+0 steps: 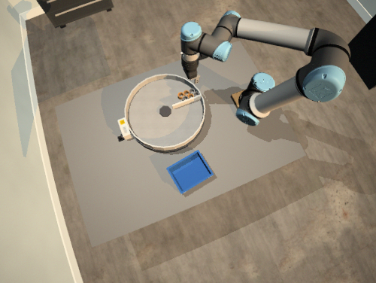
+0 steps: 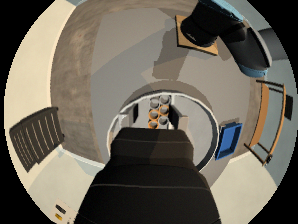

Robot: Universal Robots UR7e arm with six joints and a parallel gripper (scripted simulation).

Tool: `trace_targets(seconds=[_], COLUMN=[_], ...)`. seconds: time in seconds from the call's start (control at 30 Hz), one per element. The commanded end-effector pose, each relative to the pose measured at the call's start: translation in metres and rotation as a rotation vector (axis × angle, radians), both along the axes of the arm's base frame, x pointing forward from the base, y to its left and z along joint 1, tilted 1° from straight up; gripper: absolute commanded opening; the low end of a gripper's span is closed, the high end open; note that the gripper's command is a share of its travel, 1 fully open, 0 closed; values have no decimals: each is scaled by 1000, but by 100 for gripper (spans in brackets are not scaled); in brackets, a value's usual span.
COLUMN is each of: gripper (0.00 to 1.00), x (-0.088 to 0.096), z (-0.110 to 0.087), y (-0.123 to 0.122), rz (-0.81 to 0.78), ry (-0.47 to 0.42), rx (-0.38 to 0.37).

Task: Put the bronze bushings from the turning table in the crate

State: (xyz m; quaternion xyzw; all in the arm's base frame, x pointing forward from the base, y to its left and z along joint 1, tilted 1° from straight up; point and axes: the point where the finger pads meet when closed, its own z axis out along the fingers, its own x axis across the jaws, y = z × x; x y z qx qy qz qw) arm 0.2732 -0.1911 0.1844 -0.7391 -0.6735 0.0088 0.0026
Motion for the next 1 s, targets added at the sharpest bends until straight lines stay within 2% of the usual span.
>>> trace_targets(seconds=[0.0,0.43,0.6,0.97], gripper=[100,100,100,100], x=[0,0,1,1], z=[0,0,-3,-3], y=[0,0,17,17], rz=[0,0,4,4], ry=[-1,-1,-4,-4], rx=[-1,-1,-1,-1])
